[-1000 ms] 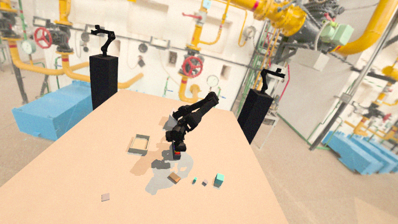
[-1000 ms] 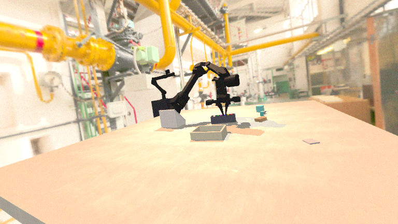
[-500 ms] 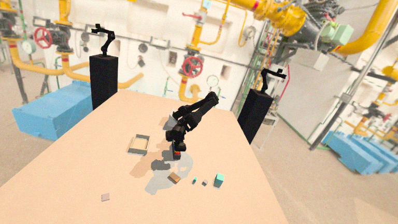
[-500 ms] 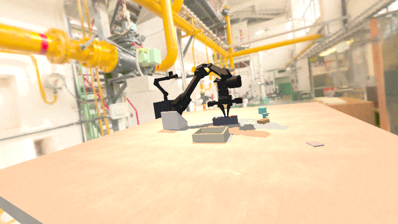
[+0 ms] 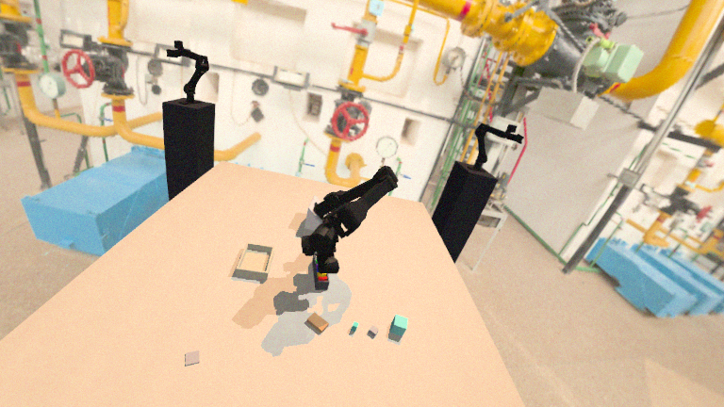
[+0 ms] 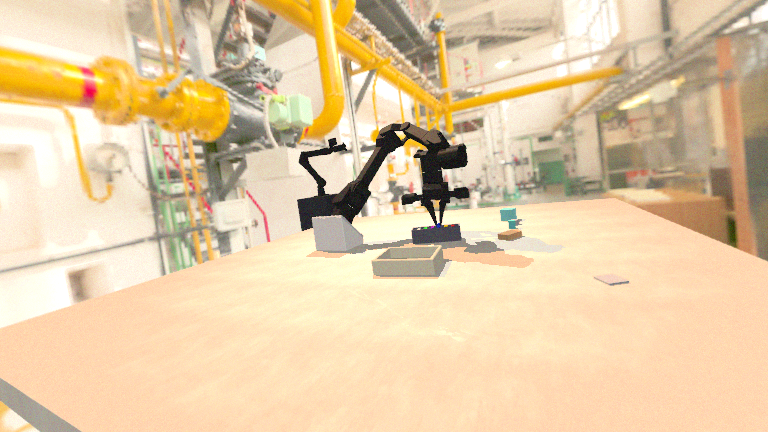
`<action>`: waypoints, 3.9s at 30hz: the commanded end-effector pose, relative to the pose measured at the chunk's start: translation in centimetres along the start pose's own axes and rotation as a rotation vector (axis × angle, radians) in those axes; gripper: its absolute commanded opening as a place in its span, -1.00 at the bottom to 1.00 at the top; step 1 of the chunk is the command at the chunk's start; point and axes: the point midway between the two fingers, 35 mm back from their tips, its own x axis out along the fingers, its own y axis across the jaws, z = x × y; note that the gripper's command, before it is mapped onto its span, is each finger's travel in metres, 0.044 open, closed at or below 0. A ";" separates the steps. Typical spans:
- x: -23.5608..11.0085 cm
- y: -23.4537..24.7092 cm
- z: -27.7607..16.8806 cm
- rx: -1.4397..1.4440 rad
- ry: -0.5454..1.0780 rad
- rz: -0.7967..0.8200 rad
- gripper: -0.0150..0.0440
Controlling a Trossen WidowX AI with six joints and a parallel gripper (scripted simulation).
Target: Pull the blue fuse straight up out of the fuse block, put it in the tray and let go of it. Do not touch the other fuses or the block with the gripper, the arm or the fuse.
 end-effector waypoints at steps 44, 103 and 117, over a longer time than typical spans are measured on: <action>-2.5 0.1 0.0 -0.002 0.000 0.002 -0.49; -6.0 -2.2 15.6 0.001 -0.024 -0.002 -0.49; -5.5 -5.5 21.9 -0.004 -0.014 0.000 -0.49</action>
